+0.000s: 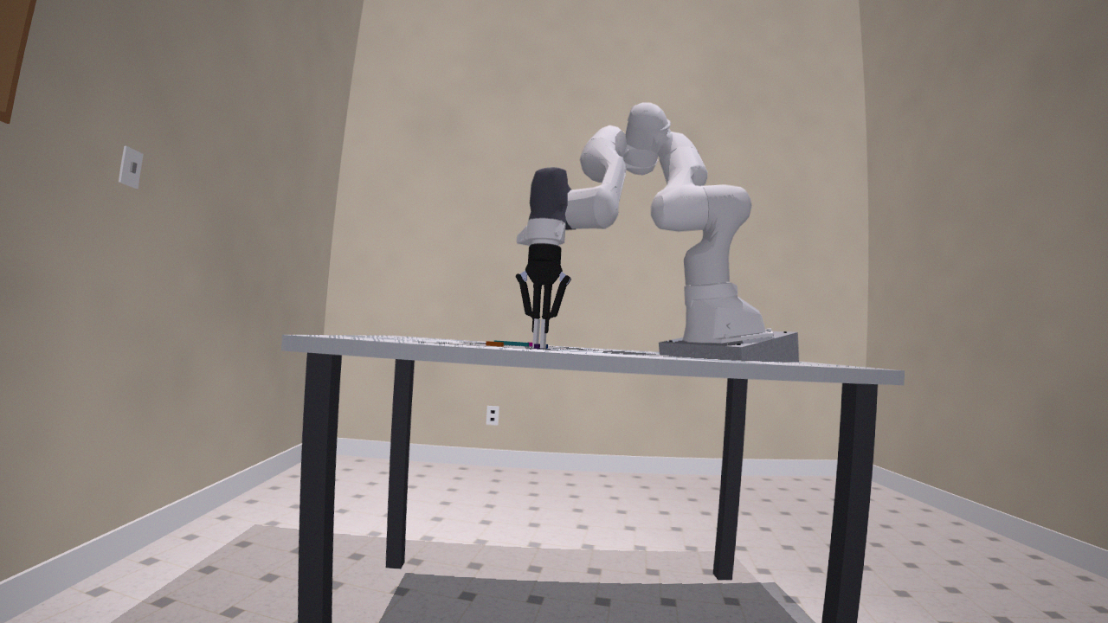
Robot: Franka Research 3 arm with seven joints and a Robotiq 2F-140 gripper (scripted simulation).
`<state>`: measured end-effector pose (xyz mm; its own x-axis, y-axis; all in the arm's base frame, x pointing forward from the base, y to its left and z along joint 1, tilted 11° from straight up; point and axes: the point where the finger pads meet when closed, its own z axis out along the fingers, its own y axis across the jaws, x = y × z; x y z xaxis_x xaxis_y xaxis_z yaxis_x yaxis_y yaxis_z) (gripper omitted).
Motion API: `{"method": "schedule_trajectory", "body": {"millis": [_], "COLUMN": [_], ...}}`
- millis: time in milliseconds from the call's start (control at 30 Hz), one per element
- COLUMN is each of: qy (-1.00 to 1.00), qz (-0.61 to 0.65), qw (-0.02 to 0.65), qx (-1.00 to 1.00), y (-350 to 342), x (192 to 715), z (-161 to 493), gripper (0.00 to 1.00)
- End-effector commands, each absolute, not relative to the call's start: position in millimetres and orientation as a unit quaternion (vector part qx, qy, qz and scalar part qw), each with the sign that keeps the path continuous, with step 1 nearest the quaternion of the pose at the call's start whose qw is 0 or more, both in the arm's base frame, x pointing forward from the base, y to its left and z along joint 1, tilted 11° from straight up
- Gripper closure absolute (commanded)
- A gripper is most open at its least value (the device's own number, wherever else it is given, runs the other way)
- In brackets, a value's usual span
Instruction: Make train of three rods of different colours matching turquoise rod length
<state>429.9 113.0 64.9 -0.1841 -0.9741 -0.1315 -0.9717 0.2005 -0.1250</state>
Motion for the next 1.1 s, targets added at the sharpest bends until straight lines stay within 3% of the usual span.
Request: {"method": "schedule_trajectory", "body": {"millis": [0,233,733,1067], "qy": [0.771,0.771,0.771,0.771], "qz": [-0.007,-0.007,-0.007,-0.007], "qw": [0.092,0.092,0.092,0.092], "qx": [-0.63,-0.63,-0.63,-0.63], "y": [113.1,113.1,113.1,113.1], "x": [430.9,430.9,430.9,430.9], "z": [65.1,65.1,65.1,65.1], "gripper": [0.97,0.97,0.85,0.85]}}
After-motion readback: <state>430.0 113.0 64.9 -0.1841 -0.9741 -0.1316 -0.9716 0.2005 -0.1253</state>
